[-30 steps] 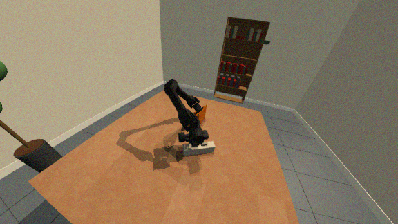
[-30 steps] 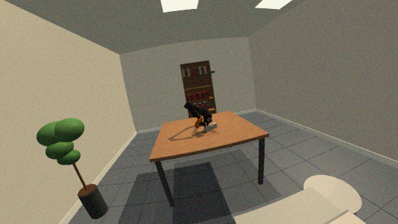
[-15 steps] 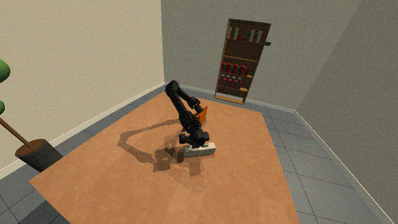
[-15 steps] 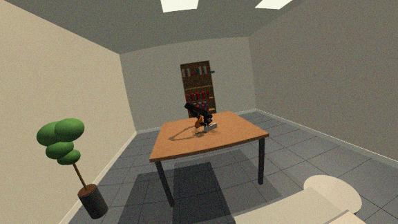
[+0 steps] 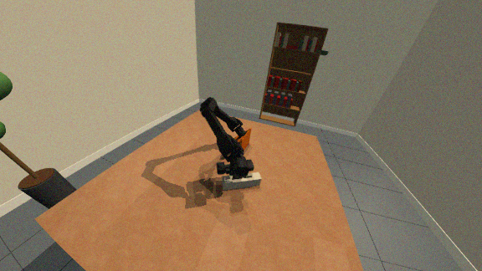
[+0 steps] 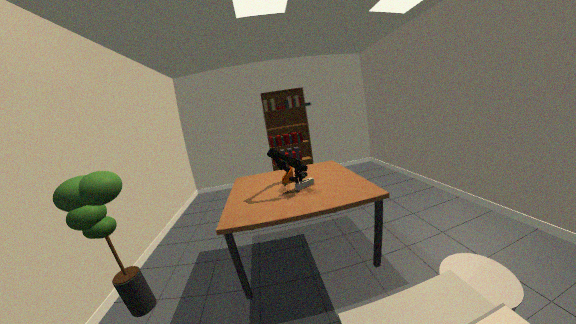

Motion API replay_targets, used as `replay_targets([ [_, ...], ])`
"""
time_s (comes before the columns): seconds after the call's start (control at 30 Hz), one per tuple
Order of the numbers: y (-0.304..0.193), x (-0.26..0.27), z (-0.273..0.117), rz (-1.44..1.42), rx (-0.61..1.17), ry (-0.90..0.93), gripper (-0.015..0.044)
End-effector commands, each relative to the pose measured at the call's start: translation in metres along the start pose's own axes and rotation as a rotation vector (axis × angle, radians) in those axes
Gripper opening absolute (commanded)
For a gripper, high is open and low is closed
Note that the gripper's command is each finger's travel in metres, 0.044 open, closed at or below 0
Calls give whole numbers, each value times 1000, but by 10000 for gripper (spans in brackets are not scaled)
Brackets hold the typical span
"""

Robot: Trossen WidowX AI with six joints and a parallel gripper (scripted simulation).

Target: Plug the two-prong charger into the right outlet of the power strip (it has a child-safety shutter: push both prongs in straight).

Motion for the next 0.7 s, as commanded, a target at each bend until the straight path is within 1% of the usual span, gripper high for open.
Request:
replay_targets([
  [0.0,0,0,0,1,-1,0,0],
  [0.17,0,0,0,1,-1,0,0],
  [0.67,0,0,0,1,-1,0,394],
])
Point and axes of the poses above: the point midway between the two fingers, 35 mm back from their tips, its own z axis out along the fingers, its own x axis across the jaws, y = z × x, the point moved 9 cm from there along -z, back along the fingers, and after that the axes turned 3 degrees about -z, right-handed, at the moved point
